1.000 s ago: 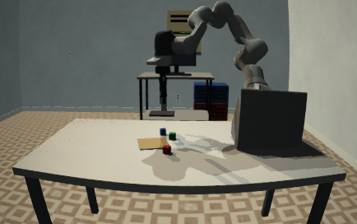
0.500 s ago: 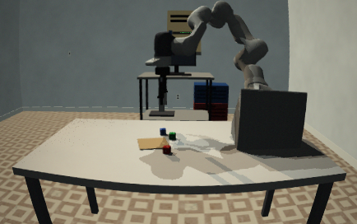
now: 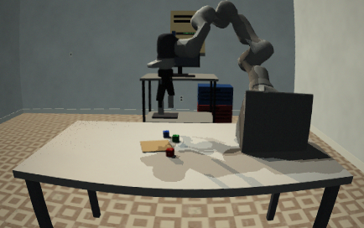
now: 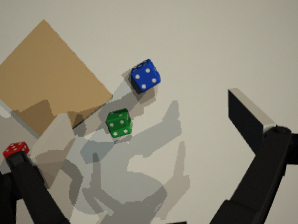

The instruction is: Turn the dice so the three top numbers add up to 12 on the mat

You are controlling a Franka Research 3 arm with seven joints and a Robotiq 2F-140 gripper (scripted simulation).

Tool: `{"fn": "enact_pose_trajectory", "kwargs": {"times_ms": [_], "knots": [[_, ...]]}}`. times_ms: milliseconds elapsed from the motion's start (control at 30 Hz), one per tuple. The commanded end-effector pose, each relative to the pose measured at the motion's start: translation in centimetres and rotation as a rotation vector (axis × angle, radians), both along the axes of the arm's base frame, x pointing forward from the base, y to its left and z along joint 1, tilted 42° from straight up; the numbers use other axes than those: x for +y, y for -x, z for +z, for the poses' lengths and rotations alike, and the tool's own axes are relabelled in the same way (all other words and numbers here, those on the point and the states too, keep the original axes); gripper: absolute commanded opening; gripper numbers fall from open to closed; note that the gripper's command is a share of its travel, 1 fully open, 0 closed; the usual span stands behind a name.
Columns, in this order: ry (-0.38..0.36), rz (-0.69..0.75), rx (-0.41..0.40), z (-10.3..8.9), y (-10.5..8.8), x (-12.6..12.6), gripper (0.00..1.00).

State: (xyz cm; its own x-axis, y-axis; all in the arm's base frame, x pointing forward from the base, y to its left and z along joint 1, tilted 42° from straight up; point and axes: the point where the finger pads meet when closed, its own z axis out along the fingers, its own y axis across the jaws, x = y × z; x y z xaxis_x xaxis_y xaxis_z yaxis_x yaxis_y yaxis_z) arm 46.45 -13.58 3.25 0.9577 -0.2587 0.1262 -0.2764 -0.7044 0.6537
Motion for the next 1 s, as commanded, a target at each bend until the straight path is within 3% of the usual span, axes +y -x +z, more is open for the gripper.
{"fn": "enact_pose_trajectory", "kwargs": {"times_ms": [0, 967], "knots": [[0.015, -0.12, -0.125, -0.31, -0.07, 0.2, 1.0], [0.05, -0.478, -0.442, -1.03, -0.03, -0.48, 1.0]]}}
